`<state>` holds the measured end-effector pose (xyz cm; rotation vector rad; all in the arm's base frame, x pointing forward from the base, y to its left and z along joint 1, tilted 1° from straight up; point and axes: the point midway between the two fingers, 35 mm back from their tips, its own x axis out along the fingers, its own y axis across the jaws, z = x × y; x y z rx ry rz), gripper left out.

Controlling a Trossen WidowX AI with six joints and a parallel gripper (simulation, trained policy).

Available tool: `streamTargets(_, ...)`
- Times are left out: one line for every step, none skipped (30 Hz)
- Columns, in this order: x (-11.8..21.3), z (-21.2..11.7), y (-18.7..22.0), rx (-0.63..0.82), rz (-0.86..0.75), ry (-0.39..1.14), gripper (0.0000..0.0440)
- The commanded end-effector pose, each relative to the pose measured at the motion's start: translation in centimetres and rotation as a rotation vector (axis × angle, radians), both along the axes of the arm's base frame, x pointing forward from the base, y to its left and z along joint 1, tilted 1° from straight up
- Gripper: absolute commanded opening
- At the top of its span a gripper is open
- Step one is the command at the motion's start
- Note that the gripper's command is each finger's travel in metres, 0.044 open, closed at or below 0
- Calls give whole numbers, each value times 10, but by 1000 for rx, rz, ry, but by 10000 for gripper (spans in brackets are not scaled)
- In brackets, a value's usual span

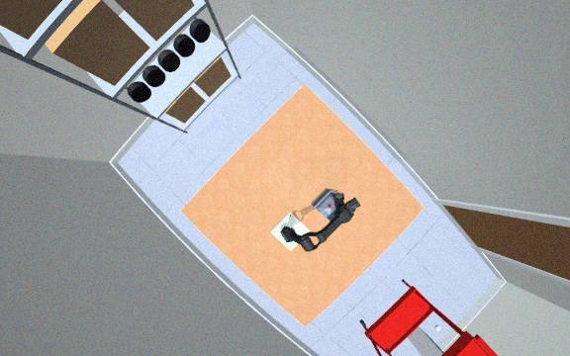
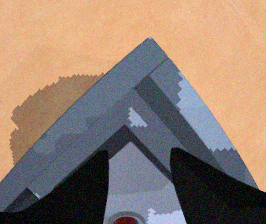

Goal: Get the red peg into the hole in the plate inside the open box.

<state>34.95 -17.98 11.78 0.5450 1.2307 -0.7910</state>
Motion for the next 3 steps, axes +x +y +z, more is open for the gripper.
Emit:
streamTargets(0, -4, -4, 5, 5, 18, 161)
streamTargets(-1, -4, -5, 6, 5, 19, 162)
streamTargets(-1, -4, -7, 7, 4, 20, 162)
